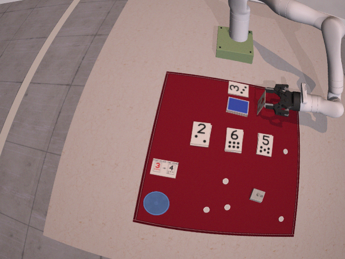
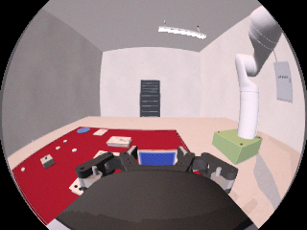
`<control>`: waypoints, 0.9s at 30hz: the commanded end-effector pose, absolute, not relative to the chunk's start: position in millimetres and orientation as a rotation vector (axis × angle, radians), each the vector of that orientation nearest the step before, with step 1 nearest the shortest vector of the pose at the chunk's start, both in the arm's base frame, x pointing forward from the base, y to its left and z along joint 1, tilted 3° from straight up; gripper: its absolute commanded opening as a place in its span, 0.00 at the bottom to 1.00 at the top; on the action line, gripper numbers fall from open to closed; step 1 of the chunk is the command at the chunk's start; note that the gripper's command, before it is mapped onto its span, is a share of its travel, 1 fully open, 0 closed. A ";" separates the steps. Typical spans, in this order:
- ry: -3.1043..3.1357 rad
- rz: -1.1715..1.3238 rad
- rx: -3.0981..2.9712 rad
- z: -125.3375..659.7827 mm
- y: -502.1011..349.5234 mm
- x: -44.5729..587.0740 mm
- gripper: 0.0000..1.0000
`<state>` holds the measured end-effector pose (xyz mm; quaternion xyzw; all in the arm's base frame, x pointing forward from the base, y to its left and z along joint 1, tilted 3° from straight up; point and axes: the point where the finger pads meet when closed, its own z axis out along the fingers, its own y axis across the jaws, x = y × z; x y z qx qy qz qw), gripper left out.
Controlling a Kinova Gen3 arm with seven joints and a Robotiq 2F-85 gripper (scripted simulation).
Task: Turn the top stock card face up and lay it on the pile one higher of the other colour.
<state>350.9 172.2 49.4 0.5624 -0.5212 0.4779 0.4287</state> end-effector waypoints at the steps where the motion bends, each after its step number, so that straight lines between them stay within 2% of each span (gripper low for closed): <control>1: -1.297 1.204 1.400 52.5 173.7 351.9 0.71; 27: -1.297 1.204 1.400 46.8 170.9 353.1 0.71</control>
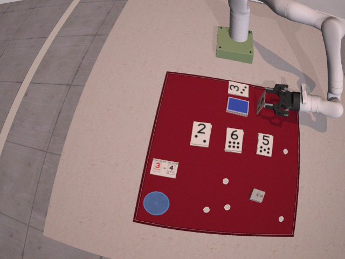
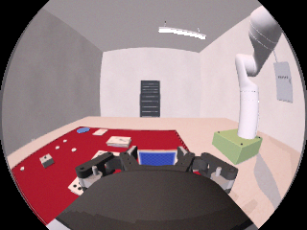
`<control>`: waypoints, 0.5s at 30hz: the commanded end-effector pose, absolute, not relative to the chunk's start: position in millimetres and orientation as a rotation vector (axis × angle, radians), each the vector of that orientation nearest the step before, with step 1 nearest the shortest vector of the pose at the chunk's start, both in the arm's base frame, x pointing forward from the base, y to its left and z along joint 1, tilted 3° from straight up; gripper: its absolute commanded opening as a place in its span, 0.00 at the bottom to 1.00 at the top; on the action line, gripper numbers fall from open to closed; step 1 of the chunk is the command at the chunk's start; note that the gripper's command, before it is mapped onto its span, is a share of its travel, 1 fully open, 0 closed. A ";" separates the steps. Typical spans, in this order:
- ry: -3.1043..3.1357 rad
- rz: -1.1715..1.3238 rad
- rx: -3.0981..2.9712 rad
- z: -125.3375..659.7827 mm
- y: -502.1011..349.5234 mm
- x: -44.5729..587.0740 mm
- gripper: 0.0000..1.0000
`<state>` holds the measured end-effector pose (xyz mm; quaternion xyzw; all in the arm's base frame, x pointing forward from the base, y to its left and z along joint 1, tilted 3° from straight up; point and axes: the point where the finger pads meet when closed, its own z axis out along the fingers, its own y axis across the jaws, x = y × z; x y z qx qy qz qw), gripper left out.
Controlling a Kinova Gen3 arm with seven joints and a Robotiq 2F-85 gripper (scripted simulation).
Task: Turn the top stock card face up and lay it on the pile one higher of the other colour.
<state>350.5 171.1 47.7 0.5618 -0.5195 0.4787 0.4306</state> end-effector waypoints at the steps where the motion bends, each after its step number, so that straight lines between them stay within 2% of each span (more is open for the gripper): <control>1: -1.297 1.204 1.400 45.8 170.4 353.3 0.71; 15: -1.297 1.204 1.400 35.0 165.0 355.6 0.71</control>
